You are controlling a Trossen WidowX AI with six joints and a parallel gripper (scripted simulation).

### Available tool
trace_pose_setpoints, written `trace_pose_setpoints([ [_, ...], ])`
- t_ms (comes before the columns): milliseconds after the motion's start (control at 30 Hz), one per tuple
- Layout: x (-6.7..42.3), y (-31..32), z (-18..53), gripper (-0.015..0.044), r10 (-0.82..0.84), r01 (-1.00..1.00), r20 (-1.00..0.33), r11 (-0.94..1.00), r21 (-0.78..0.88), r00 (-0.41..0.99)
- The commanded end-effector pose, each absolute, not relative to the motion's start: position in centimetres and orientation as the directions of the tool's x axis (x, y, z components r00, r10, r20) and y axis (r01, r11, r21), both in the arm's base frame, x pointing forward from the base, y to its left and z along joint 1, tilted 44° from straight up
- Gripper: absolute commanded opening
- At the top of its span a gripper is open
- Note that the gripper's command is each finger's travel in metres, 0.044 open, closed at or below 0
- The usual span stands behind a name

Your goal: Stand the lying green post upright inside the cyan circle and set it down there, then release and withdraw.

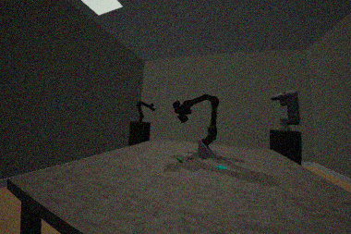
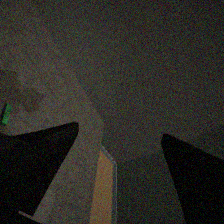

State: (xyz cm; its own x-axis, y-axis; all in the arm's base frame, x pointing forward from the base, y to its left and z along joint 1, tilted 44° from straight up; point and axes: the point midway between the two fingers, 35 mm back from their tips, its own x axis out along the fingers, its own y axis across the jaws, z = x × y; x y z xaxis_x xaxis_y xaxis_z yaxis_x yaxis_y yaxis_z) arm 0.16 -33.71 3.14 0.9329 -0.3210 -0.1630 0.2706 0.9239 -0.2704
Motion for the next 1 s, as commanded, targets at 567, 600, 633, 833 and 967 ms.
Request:
trace_pose_setpoints([
  [567, 15.3, -26.8, -0.5, 0.0233, 0.442, -0.355, -0.525, 0.897, 0.262, 0.728],
  [600, 16.0, -26.2, -0.7, 0.0233, 0.475, -0.375, -0.544, 0.88, 0.291, 0.692],
  [633, 16.6, -25.6, -0.9, 0.0233, 0.505, -0.393, -0.563, 0.863, 0.318, 0.654],
  [833, 19.7, -22.1, -1.7, 0.0233, 0.631, -0.45, -0.667, 0.766, 0.459, 0.396],
  [967, 21.3, -19.9, -2.1, 0.0233, 0.656, -0.454, -0.724, 0.723, 0.52, 0.215],
])
